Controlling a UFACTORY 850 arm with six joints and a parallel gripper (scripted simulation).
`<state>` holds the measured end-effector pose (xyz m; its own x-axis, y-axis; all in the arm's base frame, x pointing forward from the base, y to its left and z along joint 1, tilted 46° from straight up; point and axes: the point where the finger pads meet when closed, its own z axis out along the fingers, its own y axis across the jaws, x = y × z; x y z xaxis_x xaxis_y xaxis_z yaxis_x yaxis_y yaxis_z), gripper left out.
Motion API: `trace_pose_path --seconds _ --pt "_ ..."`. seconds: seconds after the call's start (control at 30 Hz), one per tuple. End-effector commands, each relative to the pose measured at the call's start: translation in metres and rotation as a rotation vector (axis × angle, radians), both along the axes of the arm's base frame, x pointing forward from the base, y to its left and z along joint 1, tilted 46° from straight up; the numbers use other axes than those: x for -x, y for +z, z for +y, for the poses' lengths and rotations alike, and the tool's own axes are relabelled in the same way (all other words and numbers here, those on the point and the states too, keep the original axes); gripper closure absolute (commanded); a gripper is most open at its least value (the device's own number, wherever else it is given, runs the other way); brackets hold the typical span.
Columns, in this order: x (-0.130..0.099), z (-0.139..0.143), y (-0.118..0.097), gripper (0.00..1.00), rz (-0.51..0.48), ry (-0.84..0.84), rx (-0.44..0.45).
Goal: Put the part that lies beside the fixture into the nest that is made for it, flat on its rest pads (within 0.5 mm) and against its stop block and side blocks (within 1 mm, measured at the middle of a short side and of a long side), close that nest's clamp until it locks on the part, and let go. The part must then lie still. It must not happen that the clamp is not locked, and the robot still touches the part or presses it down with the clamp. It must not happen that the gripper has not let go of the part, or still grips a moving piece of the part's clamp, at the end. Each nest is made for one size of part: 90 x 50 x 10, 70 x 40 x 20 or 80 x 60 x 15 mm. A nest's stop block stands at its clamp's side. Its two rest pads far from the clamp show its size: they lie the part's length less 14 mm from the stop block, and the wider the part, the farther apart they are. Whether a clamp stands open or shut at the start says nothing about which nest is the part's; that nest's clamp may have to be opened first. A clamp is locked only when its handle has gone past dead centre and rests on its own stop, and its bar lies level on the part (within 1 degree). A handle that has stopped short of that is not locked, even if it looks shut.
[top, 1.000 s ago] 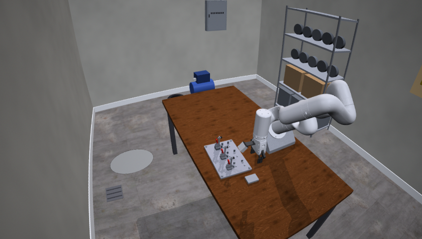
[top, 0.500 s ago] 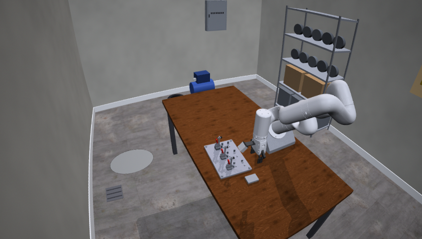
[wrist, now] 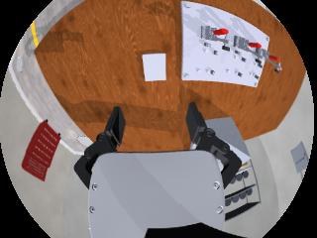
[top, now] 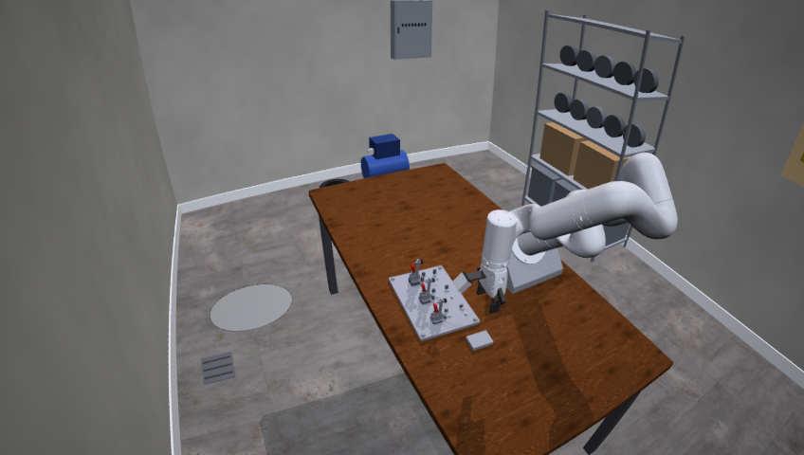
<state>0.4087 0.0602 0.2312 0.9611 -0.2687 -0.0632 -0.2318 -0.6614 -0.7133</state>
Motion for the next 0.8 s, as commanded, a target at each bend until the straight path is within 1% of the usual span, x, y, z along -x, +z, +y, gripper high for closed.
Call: trace_pose_path --seconds 0.0,0.13,0.2,0.7,0.77 --pt "-0.002 0.008 -0.008 0.00 -0.001 -0.001 0.000" --pt "-0.005 0.019 -0.019 0.00 -0.001 -0.001 0.000" --pt "-0.005 0.019 -0.019 0.00 -0.001 -0.001 0.000" --pt "-0.015 0.069 -0.069 0.00 -0.001 -0.001 0.000" --pt "-0.015 0.069 -0.069 0.00 -0.001 -0.001 0.000"
